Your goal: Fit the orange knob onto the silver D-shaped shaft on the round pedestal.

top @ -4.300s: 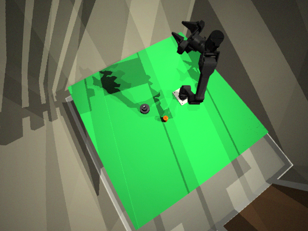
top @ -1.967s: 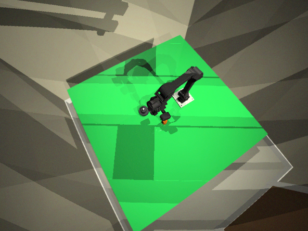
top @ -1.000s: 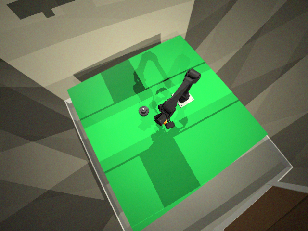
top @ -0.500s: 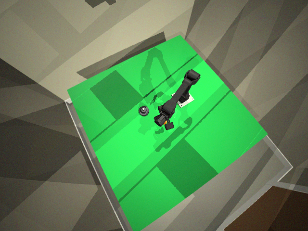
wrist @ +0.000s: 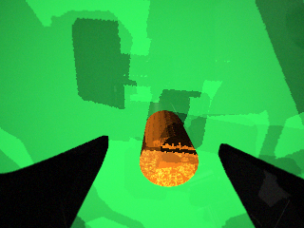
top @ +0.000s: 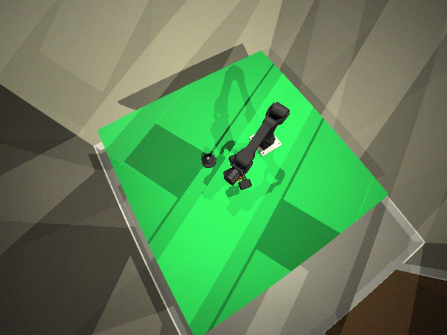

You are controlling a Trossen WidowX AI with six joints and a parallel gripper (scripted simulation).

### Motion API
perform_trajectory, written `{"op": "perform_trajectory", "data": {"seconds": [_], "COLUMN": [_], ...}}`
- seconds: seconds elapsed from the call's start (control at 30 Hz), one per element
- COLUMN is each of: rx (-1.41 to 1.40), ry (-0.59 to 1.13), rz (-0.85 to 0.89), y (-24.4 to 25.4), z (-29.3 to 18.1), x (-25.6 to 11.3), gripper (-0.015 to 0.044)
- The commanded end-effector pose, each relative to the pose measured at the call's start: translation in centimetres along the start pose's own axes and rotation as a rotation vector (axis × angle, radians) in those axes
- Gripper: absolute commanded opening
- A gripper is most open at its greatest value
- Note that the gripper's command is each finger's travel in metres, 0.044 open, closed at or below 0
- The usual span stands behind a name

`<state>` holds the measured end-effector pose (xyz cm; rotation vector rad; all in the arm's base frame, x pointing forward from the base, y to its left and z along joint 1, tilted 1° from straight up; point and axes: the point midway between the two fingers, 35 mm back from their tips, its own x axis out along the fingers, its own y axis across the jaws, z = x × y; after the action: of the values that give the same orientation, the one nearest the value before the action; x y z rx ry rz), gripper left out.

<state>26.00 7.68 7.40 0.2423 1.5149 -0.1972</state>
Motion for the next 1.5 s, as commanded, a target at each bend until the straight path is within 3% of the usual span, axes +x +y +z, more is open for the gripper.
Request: {"op": "perform_trajectory", "data": {"seconds": [0.0, 0.53, 0.87, 1.1, 1.27, 1.47], "rx": [0.004, 0.004, 0.004, 0.004, 0.004, 0.004], "ry": [0.010, 0.010, 0.010, 0.010, 0.010, 0.010], "rz": [-0.010, -0.010, -0.010, -0.010, -0.010, -0.010], "y": [-0.2, -0.3, -0.3, -0.3, -0.1, 0.2], "z": [-0.2, -0.4, -0.4, -0.4, -0.1, 0.4], "x": [1.1, 3.4, 3.4, 3.4, 2.2, -0.9], "gripper": [0.0440, 0.0440, 0.0177, 0.0131, 0.0000, 0.0000]}}
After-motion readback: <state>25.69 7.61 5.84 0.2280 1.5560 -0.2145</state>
